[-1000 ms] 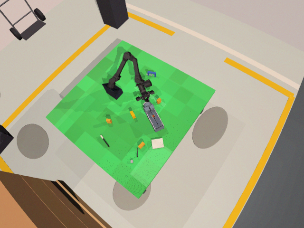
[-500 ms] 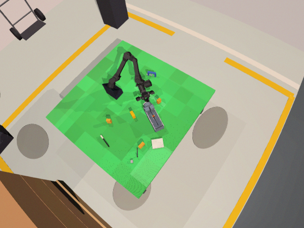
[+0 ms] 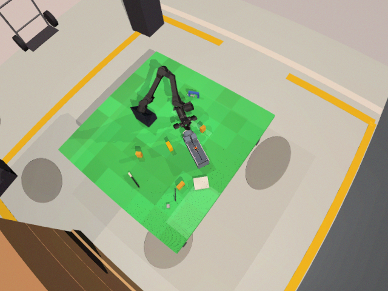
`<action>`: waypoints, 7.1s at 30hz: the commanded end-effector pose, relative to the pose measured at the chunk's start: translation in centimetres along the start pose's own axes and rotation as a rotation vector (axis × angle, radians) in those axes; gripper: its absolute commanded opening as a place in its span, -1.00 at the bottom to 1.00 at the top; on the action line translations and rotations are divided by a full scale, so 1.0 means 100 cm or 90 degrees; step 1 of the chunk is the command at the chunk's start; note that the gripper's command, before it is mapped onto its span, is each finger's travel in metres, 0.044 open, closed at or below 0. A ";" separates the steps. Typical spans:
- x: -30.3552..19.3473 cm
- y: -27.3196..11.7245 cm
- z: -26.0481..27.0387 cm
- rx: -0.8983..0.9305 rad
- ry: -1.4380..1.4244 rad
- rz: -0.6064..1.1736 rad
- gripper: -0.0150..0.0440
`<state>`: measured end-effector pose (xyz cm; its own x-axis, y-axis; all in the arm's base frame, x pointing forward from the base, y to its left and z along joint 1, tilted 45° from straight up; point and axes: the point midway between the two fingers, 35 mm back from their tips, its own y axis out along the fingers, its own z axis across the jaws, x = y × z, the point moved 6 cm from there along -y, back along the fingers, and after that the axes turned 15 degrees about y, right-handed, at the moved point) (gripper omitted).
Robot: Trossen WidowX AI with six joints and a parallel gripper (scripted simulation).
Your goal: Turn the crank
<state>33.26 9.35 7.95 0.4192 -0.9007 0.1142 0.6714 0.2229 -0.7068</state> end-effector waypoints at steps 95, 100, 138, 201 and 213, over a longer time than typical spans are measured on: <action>0.000 0.001 0.000 -0.002 0.000 0.001 1.00; 0.016 -0.014 0.005 -0.003 0.000 0.001 1.00; 0.167 -0.058 0.026 0.087 -0.122 0.088 1.00; 0.192 -0.039 0.017 0.140 -0.176 0.118 1.00; 0.141 -0.080 0.032 0.042 -0.073 0.059 1.00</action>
<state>36.70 -4.62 17.15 0.5739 -0.8056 0.1472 0.6696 0.3582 -0.6507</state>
